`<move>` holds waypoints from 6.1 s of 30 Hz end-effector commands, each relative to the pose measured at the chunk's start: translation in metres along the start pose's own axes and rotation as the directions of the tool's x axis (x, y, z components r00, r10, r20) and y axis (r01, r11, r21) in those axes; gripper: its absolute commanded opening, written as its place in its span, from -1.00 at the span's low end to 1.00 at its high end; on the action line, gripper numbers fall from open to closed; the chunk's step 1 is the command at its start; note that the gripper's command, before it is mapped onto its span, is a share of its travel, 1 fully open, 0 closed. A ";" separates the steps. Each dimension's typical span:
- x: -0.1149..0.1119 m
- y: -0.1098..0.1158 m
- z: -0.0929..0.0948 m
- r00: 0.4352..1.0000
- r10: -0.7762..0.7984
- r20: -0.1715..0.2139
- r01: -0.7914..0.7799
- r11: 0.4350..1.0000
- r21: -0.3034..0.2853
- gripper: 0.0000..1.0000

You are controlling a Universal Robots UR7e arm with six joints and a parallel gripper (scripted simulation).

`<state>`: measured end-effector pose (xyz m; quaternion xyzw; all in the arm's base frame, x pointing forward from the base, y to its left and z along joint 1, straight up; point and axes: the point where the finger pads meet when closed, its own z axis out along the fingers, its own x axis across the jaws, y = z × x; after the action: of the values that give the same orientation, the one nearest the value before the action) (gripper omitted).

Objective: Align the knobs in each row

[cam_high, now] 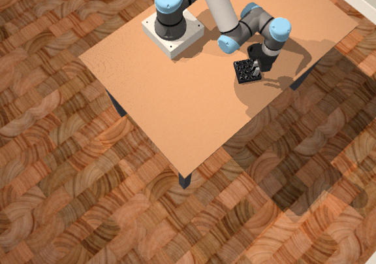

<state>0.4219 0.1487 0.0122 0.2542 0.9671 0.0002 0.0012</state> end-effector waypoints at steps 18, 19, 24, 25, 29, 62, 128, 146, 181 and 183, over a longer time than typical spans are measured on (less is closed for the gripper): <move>-0.004 -0.004 -0.006 0.918 -0.396 0.001 0.396 0.918 0.000 -0.07; -0.004 -0.004 -0.006 0.903 -0.429 0.001 0.429 0.903 0.000 -0.07; -0.005 -0.005 -0.008 0.844 -0.536 0.001 0.536 0.844 0.000 -0.07; -0.005 -0.005 -0.008 0.830 -0.558 0.001 0.558 0.830 0.000 -0.07; -0.006 -0.005 -0.009 0.769 -0.639 0.001 0.639 0.769 0.000 -0.07; -0.002 0.000 -0.019 0.081 -0.997 0.001 0.997 0.081 0.001 -0.07; 0.000 0.001 -0.018 -0.069 -0.998 0.001 0.998 -0.069 0.001 -0.07; 0.000 0.001 -0.001 -0.069 -0.998 0.001 0.998 -0.069 0.001 -0.07; 0.000 0.001 0.024 -0.069 -0.998 0.001 0.998 -0.069 0.001 -0.07; 0.000 0.001 0.024 -0.069 -0.998 0.001 0.998 -0.069 0.001 -0.07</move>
<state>0.4219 0.1490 -0.0116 -0.5335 0.8458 -0.0007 0.0010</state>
